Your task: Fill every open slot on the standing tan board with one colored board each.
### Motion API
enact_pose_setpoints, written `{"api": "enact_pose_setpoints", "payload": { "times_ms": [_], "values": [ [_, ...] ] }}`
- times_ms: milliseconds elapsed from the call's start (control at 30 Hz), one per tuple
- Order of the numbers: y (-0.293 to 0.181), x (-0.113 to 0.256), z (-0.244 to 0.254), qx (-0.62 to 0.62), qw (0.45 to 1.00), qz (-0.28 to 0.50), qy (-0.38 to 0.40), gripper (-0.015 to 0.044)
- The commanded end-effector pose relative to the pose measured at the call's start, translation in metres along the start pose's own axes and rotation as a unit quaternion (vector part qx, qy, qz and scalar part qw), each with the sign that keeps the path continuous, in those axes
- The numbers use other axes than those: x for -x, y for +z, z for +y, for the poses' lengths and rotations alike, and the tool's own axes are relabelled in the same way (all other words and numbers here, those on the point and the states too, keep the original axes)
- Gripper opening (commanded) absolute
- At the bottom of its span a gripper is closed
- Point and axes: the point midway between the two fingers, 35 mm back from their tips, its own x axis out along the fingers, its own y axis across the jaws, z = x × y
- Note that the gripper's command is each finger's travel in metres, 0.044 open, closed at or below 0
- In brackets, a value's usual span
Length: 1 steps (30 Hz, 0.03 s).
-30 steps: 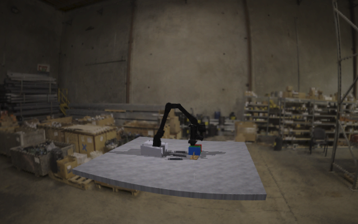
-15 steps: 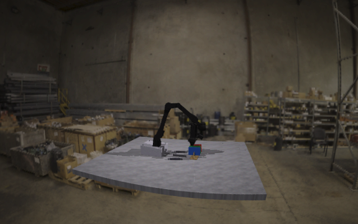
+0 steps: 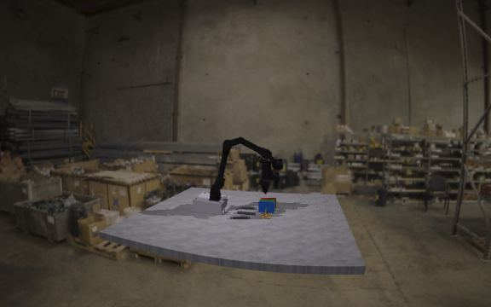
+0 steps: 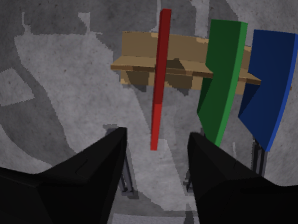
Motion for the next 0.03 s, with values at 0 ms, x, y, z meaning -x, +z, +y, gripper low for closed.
{"api": "enact_pose_setpoints", "payload": {
  "times_ms": [0],
  "values": [
    [0.0000, 0.0018, -0.0001, -0.001, 1.000, 0.000, 0.001, 0.0165]
  ]
}}
